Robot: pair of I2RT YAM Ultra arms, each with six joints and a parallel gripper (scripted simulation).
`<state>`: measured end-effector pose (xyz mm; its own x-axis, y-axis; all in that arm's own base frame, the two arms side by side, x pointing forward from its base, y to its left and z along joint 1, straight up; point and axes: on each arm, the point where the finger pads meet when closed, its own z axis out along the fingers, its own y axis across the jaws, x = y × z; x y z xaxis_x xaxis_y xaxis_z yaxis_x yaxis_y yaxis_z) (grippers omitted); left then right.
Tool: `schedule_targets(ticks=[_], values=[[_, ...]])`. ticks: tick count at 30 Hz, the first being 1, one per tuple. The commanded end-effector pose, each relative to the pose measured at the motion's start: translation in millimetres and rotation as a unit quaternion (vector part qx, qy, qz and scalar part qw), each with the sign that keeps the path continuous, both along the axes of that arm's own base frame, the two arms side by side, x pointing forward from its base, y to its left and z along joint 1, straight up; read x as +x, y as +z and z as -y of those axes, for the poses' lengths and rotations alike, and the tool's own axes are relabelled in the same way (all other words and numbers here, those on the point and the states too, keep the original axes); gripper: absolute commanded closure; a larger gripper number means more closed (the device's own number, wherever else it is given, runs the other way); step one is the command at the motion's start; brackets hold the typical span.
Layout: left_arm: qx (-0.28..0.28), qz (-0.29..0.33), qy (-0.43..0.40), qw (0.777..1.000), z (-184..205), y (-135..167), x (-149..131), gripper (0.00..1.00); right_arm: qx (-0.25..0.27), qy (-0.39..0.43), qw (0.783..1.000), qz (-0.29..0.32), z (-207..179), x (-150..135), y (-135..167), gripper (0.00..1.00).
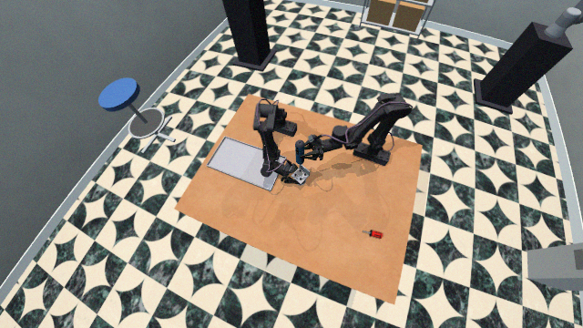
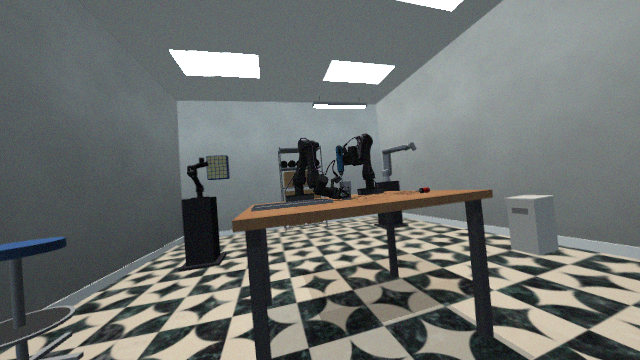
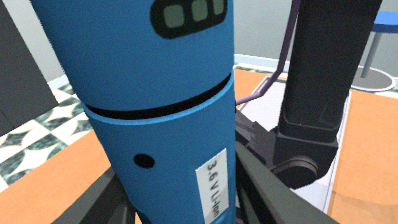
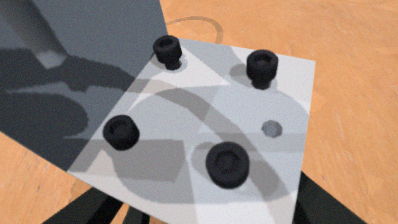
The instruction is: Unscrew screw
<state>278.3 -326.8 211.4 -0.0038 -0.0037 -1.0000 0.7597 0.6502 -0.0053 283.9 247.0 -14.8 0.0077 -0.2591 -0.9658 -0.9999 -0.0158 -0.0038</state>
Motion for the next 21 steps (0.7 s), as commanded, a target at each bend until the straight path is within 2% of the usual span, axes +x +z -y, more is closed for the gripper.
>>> schedule_targets(ticks=[1,21], values=[[-0.059,0.050,0.004,0.997,-2.6,51.0,4.8,0.58,0.005,0.003,1.000,0.008,-1.7,2.9,5.6,0.41],[-0.060,0.051,0.005,0.997,-3.2,51.9,5.8,0.58,0.005,0.003,1.000,0.008,-1.7,2.9,5.6,0.41]])
